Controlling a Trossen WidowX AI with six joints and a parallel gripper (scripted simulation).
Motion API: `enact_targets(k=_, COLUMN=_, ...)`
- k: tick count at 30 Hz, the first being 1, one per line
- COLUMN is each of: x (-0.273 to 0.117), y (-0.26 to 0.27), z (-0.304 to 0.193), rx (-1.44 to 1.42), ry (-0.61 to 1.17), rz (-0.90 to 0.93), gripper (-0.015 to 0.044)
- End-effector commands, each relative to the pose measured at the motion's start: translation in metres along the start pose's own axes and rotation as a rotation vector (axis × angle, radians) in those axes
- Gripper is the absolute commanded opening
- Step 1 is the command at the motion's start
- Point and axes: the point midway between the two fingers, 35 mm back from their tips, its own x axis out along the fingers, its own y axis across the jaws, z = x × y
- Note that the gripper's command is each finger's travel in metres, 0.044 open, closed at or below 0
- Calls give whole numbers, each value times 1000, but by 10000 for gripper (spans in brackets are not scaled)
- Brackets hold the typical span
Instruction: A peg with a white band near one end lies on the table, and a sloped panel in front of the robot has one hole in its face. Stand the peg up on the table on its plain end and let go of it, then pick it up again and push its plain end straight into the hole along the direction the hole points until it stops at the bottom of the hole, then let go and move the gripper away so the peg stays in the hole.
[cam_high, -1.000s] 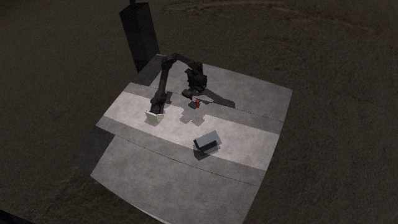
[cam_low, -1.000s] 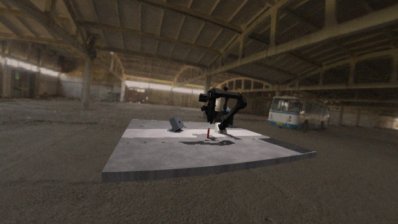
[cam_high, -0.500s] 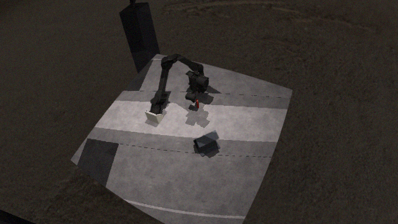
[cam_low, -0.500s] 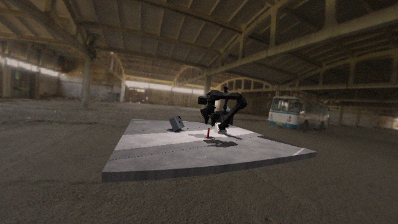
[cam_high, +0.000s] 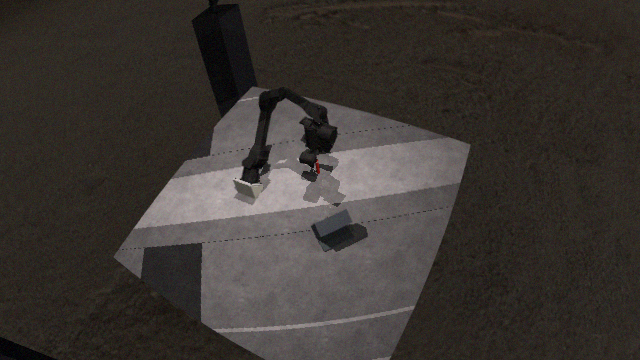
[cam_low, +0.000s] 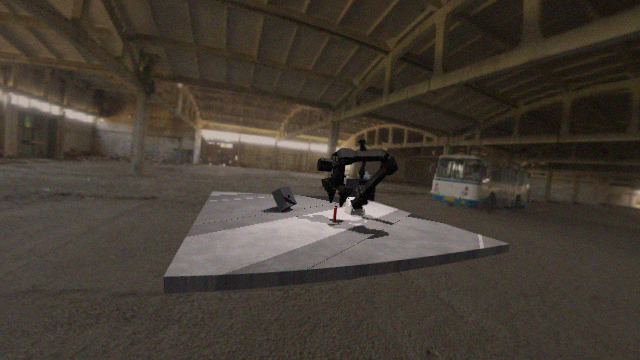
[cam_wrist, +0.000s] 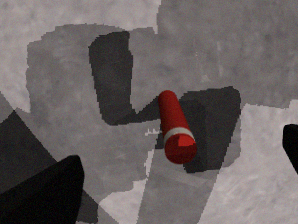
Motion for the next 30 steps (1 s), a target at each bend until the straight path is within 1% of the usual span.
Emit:
enact_targets(k=1, x=7, y=1, z=0, rx=-1, ry=-3, rz=-1, gripper=440)
enact_targets(k=28, x=47, y=2, z=-2, rx=-2, ry=-5, rz=5, gripper=440)
enact_targets(k=30, x=45, y=0, z=-1, rx=0, ry=1, rz=0, gripper=387)
